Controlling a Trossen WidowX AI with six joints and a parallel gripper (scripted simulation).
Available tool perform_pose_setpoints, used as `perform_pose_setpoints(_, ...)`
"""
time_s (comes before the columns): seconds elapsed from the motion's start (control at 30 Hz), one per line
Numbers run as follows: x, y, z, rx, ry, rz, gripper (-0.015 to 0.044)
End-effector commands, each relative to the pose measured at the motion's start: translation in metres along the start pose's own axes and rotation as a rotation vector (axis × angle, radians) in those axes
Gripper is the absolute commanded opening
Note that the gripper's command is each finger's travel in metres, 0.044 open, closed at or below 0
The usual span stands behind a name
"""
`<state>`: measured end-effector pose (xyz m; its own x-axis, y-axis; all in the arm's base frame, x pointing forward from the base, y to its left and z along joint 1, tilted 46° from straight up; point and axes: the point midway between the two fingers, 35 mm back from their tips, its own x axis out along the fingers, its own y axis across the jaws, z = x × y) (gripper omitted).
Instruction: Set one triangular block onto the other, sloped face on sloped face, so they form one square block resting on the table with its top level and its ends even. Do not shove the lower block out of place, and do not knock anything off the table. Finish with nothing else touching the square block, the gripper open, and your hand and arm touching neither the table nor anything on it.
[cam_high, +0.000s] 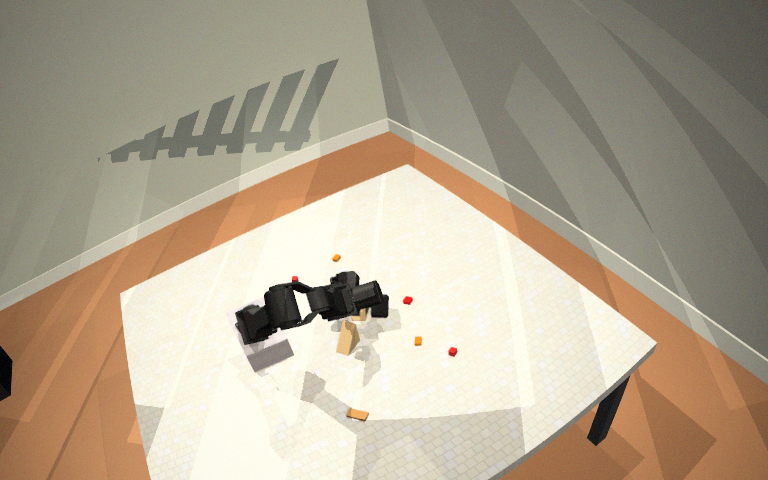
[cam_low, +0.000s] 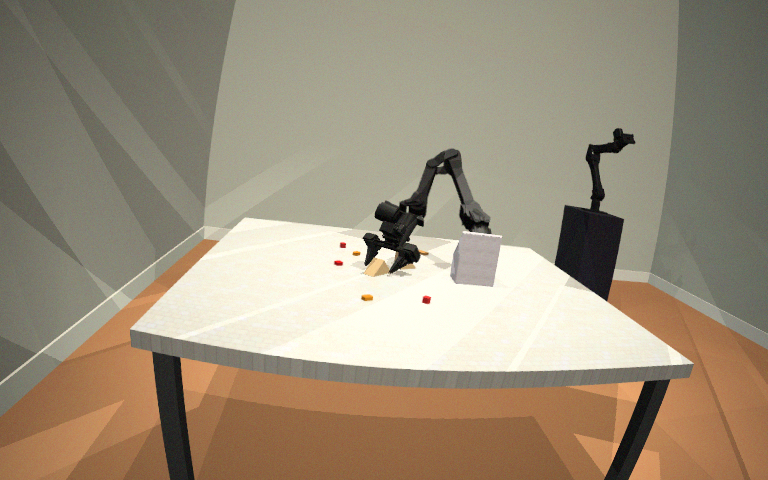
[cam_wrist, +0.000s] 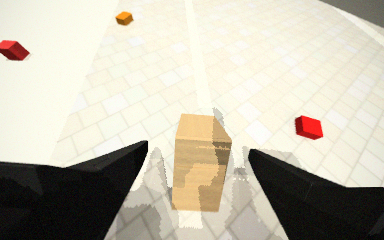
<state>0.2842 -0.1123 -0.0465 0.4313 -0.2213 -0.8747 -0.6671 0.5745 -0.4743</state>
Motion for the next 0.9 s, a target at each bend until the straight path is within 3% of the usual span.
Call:
perform_pose_setpoints(0.0, 0.000, 0.000, 0.000, 0.000, 0.000, 0.000, 0.0414)
perform_pose_setpoints(0.33, 0.000, 0.000, 0.000, 0.000, 0.000, 0.000, 0.0151)
perform_pose_setpoints(0.57, 0.000, 0.000, 0.000, 0.000, 0.000, 0.000, 0.0105)
perform_pose_setpoints(0.7, 0.000, 0.000, 0.001, 0.000, 0.000, 0.000, 0.0000)
perform_pose_setpoints(0.87, -0.012, -0.003, 0.016, 0.001, -0.001, 0.003, 0.0000)
